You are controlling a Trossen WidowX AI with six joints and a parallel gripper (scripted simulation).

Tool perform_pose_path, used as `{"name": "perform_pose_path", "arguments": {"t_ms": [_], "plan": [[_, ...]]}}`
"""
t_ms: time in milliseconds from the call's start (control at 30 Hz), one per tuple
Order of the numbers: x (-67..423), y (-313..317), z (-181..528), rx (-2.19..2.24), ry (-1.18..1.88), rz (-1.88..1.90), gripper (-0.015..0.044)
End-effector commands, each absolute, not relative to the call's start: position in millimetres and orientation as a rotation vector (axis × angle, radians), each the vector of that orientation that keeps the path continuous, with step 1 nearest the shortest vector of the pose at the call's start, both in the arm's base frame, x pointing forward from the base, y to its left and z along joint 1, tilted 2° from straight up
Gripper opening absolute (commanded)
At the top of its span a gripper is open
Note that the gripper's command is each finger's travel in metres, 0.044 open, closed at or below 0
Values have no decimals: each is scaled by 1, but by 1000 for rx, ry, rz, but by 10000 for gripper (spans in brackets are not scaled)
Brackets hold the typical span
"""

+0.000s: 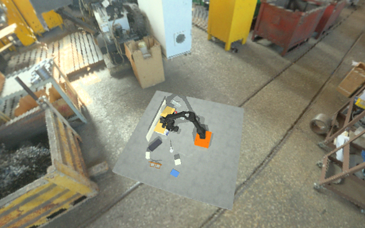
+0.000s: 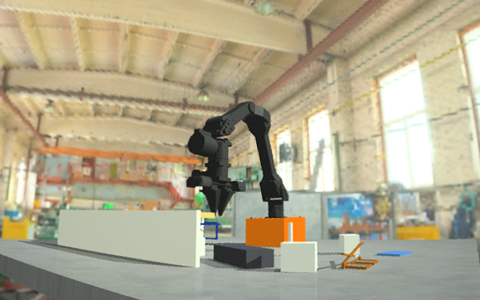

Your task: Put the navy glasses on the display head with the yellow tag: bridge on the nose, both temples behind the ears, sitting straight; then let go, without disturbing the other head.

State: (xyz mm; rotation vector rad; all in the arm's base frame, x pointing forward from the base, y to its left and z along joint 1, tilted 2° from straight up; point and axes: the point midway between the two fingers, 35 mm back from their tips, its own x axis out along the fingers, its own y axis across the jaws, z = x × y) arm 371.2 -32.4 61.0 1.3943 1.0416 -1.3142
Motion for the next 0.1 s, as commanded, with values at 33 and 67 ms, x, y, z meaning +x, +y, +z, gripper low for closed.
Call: {"name": "perform_pose_path", "arguments": {"t_ms": [33,67], "plan": [[353,-28,68,1401,1044,-1316,107],[352,-27,68,1401,1044,-1316,107]]}}
